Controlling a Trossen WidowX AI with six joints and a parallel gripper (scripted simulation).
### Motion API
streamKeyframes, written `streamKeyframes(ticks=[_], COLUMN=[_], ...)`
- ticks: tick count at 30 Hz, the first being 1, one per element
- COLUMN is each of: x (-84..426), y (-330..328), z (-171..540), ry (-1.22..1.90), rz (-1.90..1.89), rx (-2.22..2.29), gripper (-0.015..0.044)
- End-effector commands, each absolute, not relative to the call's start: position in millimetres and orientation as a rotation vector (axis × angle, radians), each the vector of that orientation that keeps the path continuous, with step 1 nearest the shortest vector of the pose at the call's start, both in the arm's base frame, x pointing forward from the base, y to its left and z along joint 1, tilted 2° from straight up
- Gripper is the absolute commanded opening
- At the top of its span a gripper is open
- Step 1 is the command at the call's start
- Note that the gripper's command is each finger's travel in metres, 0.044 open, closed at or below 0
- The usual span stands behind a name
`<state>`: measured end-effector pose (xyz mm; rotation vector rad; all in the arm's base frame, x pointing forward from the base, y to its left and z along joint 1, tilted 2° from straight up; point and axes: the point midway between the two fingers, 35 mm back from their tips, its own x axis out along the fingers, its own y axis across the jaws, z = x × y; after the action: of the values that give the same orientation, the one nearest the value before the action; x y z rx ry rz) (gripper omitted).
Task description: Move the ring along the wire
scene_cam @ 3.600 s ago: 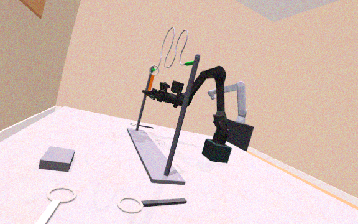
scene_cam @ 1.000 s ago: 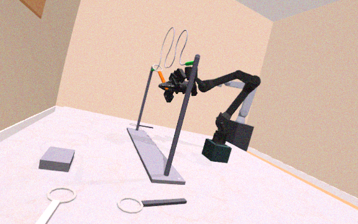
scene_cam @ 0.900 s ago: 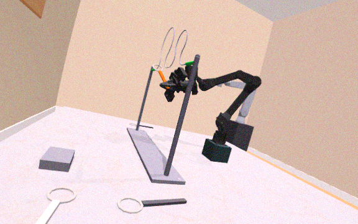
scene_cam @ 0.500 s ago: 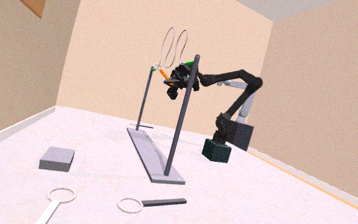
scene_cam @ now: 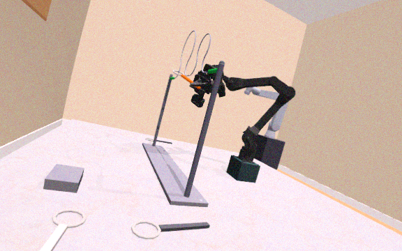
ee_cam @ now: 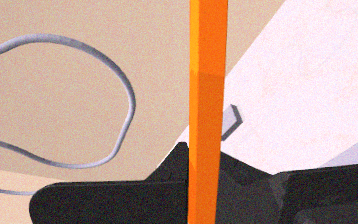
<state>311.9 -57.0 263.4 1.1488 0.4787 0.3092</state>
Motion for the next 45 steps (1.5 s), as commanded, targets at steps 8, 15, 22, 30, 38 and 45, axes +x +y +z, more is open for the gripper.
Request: streamKeyframes(ticks=[8,15,22,30,38,45], x=[310.0,310.0,309.9,309.9,310.0,310.1], y=[-52.0,-50.0,-48.1,-46.9,-46.8,-48.6], z=[283.5,291.8,302.1,314.5,329.9,346.5], ry=[0.482,0.478,0.473,0.467,0.458,0.447], rz=[0.347,0.359,0.374,0.392,0.415,0.44], rx=[1.256,1.311,1.378,1.458,1.556,1.663], gripper=[-0.015,-0.015,-0.015,-0.015,-0.015,-0.015])
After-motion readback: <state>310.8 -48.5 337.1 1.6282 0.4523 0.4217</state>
